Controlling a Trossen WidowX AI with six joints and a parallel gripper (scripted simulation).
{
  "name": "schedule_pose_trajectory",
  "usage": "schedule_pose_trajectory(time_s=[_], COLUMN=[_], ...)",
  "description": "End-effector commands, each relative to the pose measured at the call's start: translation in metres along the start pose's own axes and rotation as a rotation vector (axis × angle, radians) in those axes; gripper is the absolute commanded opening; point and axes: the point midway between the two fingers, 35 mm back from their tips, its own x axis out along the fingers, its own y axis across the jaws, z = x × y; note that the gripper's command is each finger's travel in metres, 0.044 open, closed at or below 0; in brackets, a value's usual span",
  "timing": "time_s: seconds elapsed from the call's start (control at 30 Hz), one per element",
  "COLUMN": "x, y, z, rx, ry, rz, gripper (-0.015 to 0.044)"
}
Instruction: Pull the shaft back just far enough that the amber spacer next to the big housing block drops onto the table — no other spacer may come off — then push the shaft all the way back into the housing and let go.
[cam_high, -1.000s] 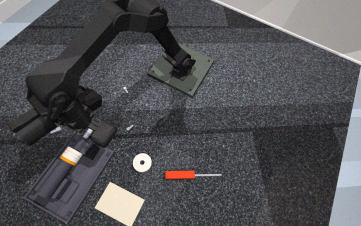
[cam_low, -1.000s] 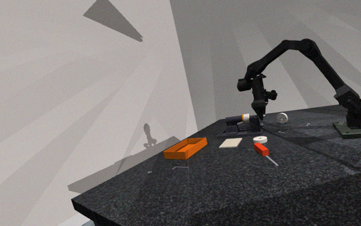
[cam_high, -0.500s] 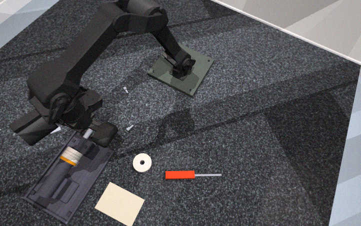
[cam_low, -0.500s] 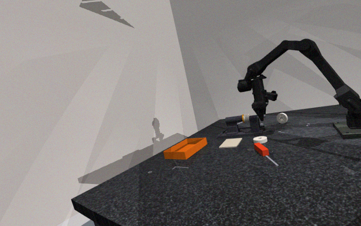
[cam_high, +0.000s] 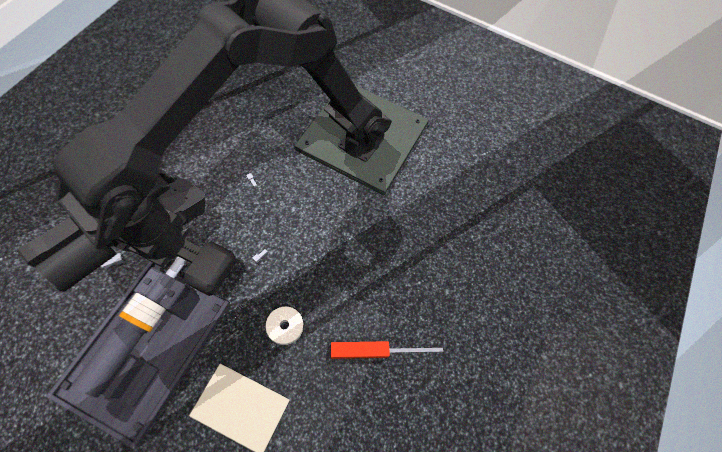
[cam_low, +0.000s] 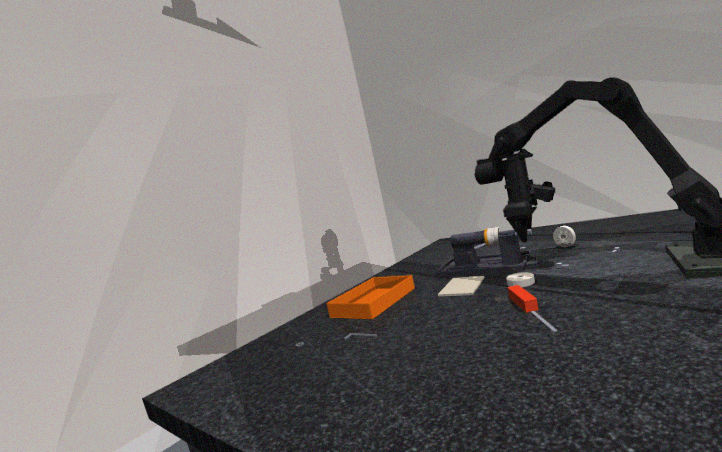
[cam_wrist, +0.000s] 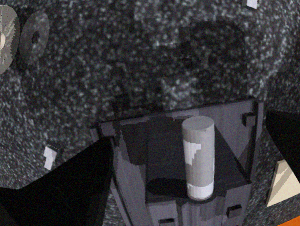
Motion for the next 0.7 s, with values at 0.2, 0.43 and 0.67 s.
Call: schedule_pose_trajectory(time_s=[0.2, 0.43, 0.67], x=[0.004, 0.014, 0.02], y=[0.001, 0.001, 0.001], z=[0.0, 0.0, 0.0], rx=[0.004, 0.004, 0.004], ry=[-0.003, -0.003, -0.003], rz=[0.004, 0.004, 0.004], gripper=[0.044, 0.044, 0.044])
